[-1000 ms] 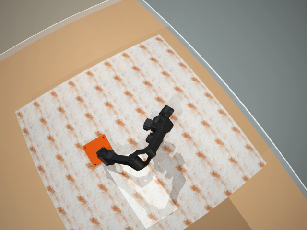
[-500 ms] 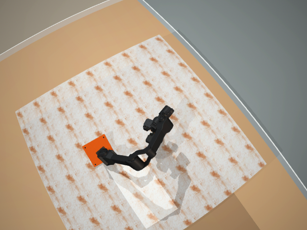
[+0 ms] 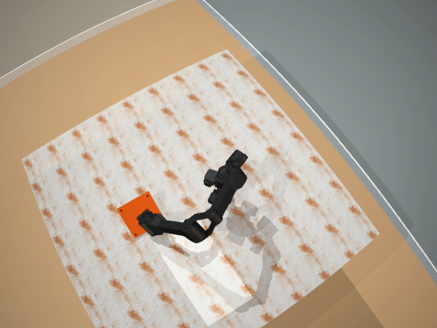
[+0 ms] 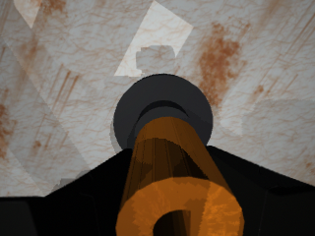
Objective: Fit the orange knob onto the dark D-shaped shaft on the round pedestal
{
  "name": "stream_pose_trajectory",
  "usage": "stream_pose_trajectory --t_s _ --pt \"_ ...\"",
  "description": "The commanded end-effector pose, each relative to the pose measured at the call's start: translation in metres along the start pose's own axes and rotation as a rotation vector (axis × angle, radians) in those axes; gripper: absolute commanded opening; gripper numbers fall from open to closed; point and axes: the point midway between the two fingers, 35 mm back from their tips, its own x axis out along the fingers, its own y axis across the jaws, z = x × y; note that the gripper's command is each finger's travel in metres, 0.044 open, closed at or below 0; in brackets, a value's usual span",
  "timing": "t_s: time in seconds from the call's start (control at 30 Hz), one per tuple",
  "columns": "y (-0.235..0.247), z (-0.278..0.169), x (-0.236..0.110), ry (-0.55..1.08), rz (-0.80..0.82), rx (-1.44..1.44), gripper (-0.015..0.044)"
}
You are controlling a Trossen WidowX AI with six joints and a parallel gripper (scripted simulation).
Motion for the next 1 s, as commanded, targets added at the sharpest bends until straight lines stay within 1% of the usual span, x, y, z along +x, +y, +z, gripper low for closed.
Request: stream_pose_trajectory --t_s 0.0,0.1,0.97 --pt "-0.0017 -0.0025 -0.0036 0.002 -0.006 -0.093 0.0" --pt "-0.0021 -0.0035 -0.004 0.002 -0.006 -0.178 0.0" --pt "0.0016 0.0008 0.0016 0.002 -0.005 -0.178 0.0"
